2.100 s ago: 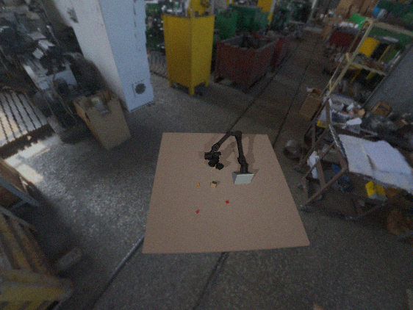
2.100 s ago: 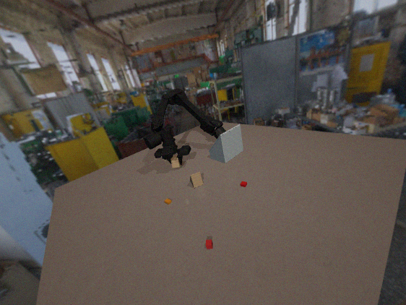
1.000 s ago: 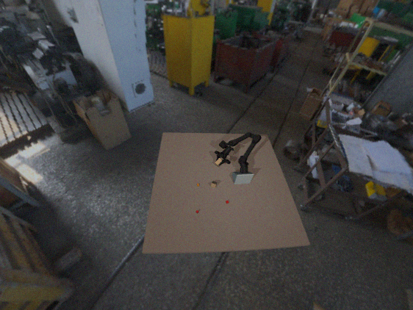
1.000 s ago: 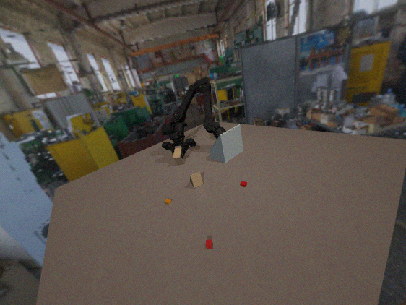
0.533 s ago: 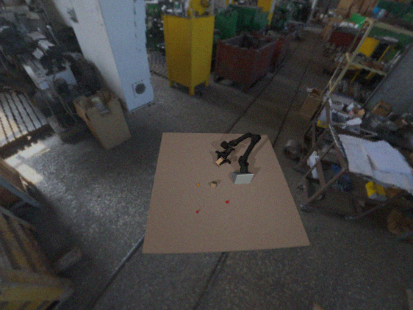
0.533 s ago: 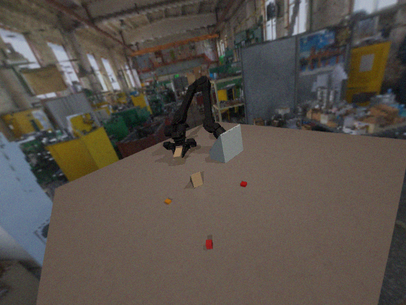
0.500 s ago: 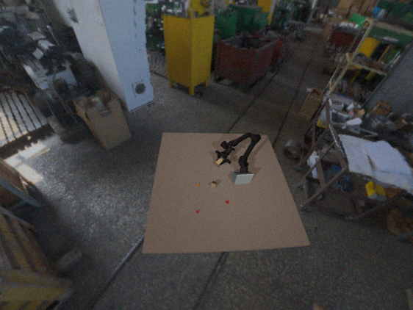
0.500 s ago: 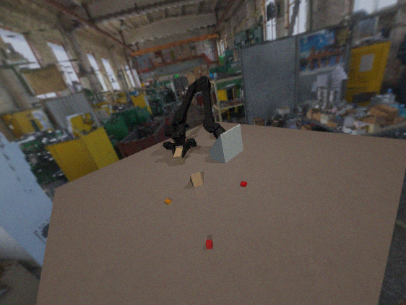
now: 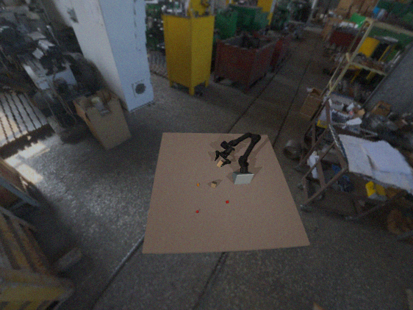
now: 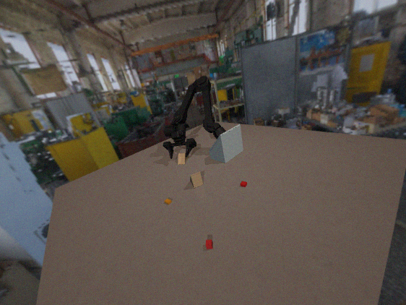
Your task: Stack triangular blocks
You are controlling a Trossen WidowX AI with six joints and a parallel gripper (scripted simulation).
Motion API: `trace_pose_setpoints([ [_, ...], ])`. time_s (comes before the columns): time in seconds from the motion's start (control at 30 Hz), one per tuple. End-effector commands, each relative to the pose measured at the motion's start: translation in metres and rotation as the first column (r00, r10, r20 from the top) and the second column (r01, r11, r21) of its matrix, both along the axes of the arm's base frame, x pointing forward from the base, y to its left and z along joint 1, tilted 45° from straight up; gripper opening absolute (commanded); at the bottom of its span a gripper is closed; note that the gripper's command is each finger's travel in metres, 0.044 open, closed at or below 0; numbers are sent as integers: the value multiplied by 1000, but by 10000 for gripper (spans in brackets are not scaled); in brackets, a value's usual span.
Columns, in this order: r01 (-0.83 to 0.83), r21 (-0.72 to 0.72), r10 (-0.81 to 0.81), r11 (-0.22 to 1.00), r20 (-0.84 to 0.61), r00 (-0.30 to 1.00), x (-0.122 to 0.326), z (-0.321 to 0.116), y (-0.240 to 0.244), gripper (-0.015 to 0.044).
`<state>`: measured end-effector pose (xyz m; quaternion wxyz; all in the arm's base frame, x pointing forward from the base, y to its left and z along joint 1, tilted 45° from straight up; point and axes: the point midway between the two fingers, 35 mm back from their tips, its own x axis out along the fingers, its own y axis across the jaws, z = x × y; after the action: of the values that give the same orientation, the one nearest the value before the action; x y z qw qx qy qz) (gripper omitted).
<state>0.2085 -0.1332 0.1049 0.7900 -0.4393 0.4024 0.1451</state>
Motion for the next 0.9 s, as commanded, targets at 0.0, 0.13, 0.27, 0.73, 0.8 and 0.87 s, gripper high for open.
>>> trace_pose_setpoints([
  [0.0,4,-2,-4,1000,-3,1000,2,5,4,440],
  [0.13,0,1,0,1000,-10,1000,7,34,33,440],
  [0.27,-1,5,1,1000,-1,1000,1,65,66,440],
  [0.73,332,-100,-340,938,-453,824,-12,23,62,440],
  [0.8,377,-211,-431,902,-508,746,-15,20,60,440],
  [0.87,395,-336,-519,855,-523,676,-15,19,59,440],
])
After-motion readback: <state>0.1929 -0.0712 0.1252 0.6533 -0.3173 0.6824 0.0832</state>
